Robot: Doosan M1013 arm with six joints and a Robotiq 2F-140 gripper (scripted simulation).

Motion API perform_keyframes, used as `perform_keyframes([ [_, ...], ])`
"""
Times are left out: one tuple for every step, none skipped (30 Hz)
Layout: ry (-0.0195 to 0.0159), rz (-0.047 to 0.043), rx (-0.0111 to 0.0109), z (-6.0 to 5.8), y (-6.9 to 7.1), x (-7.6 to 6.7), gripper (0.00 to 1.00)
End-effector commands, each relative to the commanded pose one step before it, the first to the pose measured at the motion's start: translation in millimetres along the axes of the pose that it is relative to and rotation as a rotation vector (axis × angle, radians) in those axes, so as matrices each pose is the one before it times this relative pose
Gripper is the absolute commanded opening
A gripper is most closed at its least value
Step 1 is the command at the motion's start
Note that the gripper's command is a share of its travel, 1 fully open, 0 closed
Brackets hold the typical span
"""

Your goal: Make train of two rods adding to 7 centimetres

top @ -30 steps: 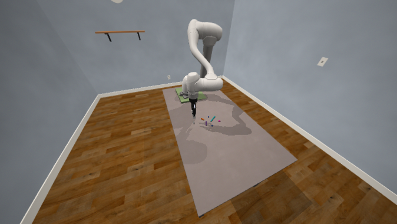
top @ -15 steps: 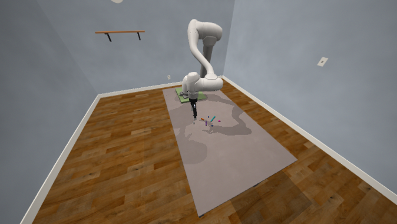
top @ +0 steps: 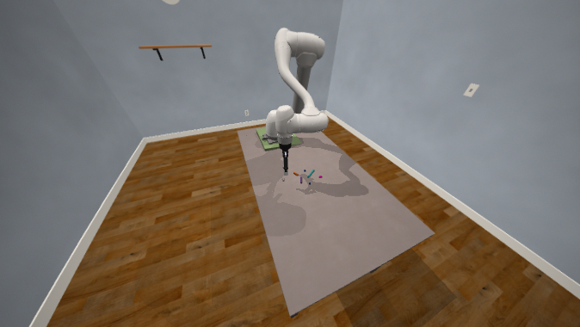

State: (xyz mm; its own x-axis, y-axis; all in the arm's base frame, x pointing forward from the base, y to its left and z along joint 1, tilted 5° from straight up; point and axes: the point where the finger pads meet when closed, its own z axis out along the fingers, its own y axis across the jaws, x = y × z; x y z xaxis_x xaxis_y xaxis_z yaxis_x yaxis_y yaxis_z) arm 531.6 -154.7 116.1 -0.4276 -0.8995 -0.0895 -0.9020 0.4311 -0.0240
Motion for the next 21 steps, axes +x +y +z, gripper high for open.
perform_keyframes([
  [0.01133,0.16707,0.00184,3.81,7.69,-17.41,1.00],
  [0.00000,0.00000,0.00000,0.00,0.00,0.00,1.00],
  [0.00000,0.00000,0.00000,0.00,0.00,0.00,1.00],
  [-0.00001,0.08174,0.00000,1.87,5.64,-7.79,1.00],
  [-0.00001,0.03011,0.00000,0.68,2.33,-2.66,1.00],
  [-0.00001,0.02391,0.00000,0.54,1.93,-2.04,1.00],
  [-0.00001,0.02748,0.00000,0.62,2.28,-2.27,1.00],
  [-0.00002,0.02940,0.00000,0.66,2.52,-2.34,1.00],
  [-0.00002,0.02981,0.00000,0.67,2.63,-2.28,1.00],
  [-0.00002,0.02977,0.00000,0.67,2.71,-2.18,1.00],
  [-0.00003,0.02966,-0.00001,0.67,2.77,-2.06,1.00],
  [-0.00003,0.02963,-0.00001,0.66,2.84,-1.96,1.00],
  [-0.00003,0.02962,-0.00001,0.66,2.90,-1.85,1.00],
  [-0.00003,0.02960,-0.00001,0.66,2.96,-1.74,1.00],
  [-0.00004,0.02962,-0.00001,0.66,3.02,-1.63,1.00],
  [-0.00004,0.02960,-0.00002,0.66,3.08,-1.51,1.00],
  [-0.00004,0.02960,-0.00002,0.65,3.12,-1.40,1.00],
  [-0.00004,0.02960,-0.00002,0.65,3.17,-1.28,1.00],
  [0.00000,0.00000,0.00000,0.00,0.00,0.00,1.00],
  [0.00000,0.00000,0.00000,0.00,0.00,0.00,1.00],
  [-0.00007,0.04624,-0.00004,1.02,5.01,-1.81,1.00],
])
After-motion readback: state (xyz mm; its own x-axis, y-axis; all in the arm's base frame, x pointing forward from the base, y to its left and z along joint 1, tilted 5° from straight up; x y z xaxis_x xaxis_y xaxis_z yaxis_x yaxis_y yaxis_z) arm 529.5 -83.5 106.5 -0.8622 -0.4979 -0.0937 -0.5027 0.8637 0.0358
